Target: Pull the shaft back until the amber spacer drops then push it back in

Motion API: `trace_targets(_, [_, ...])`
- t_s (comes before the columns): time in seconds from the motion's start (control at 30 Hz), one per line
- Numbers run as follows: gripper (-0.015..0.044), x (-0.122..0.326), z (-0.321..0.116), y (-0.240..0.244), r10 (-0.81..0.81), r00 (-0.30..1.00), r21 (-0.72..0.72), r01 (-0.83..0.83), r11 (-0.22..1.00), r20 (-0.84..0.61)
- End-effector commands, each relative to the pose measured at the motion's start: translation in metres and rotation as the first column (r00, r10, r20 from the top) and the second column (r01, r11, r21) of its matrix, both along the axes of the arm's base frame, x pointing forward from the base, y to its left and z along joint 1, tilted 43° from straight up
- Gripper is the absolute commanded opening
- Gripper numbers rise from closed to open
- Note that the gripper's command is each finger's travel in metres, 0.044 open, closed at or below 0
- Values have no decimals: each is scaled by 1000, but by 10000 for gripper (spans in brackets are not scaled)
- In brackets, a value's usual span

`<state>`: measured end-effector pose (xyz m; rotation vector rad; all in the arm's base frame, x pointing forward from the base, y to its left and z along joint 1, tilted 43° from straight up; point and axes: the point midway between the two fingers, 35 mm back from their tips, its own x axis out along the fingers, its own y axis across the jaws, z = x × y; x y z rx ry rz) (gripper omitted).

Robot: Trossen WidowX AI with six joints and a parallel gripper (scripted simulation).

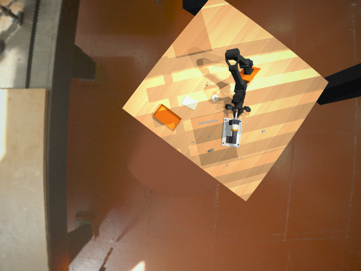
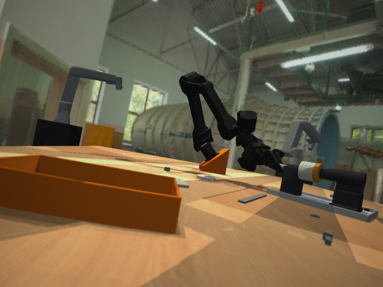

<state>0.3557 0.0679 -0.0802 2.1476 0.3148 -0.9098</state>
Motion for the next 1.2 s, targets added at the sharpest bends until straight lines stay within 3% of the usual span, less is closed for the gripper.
trace_targets(0.0, [0, -4, 2, -2, 0, 1000, -5, 0, 1000, -1])
trace_targets(1.17, [0, -13, 6, -5, 0, 1000, -5, 0, 1000, -2])
